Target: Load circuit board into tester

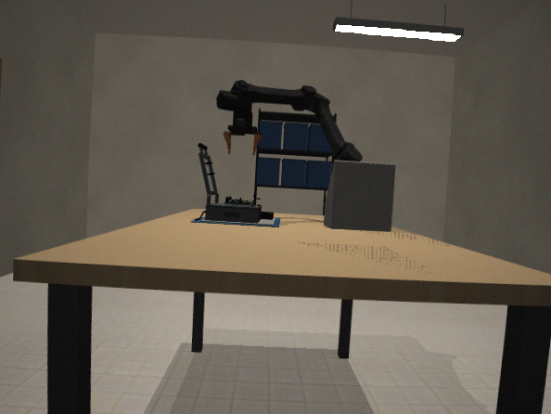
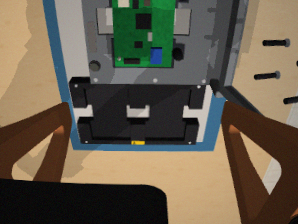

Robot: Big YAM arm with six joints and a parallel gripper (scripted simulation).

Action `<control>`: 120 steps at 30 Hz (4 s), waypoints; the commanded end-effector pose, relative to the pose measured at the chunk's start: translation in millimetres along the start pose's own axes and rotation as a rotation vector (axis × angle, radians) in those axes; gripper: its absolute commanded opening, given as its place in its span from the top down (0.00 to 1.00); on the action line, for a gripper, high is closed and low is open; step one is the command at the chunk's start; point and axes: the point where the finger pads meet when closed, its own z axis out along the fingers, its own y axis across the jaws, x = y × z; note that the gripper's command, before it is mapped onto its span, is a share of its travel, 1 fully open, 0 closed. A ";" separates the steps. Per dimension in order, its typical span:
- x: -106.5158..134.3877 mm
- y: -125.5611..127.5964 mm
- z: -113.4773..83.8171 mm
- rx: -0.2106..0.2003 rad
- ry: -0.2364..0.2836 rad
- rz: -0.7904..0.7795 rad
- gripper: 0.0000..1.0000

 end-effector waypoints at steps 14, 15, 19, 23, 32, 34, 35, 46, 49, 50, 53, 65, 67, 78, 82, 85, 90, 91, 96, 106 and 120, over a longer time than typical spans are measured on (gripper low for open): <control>-5.4 -10.9 -72.2 0.045 -0.025 0.037 0.08; -5.1 -10.9 -74.0 0.045 -0.026 0.038 0.08; -4.6 -10.8 -76.1 0.045 -0.026 0.039 0.08; -4.3 -10.9 -78.8 0.045 -0.026 0.039 0.08; -5.5 -12.1 -79.7 0.051 -0.029 0.042 0.52; -5.5 -12.2 -79.8 0.051 -0.029 0.042 0.52; -5.5 -12.2 -79.8 0.051 -0.029 0.042 0.52; -5.9 -12.5 -79.9 0.053 -0.030 0.040 0.52; -5.9 -12.6 -79.9 0.053 -0.030 0.040 0.52; -5.9 -12.6 -79.9 0.053 -0.030 0.040 0.52; -5.9 -12.6 -79.9 0.053 -0.030 0.040 0.52; -6.1 -13.0 -79.7 0.053 -0.030 0.039 0.52; -6.7 -14.5 -78.8 0.051 -0.028 0.036 0.52; 1.7 -44.7 -68.1 0.026 -0.017 0.035 0.52; 3.9 -66.7 -65.8 0.022 -0.014 0.036 0.52; 4.8 -78.6 -65.0 0.020 -0.013 0.036 0.52; 3.9 -101.4 -66.3 0.023 -0.013 0.032 0.52; 4.4 -107.0 -65.9 0.022 -0.012 0.032 0.52; 6.6 -131.7 -63.8 0.019 -0.011 0.034 0.52; 7.1 -151.6 -74.7 0.037 -0.018 0.033 0.52; -6.6 -151.9 -79.6 0.048 -0.016 0.014 0.52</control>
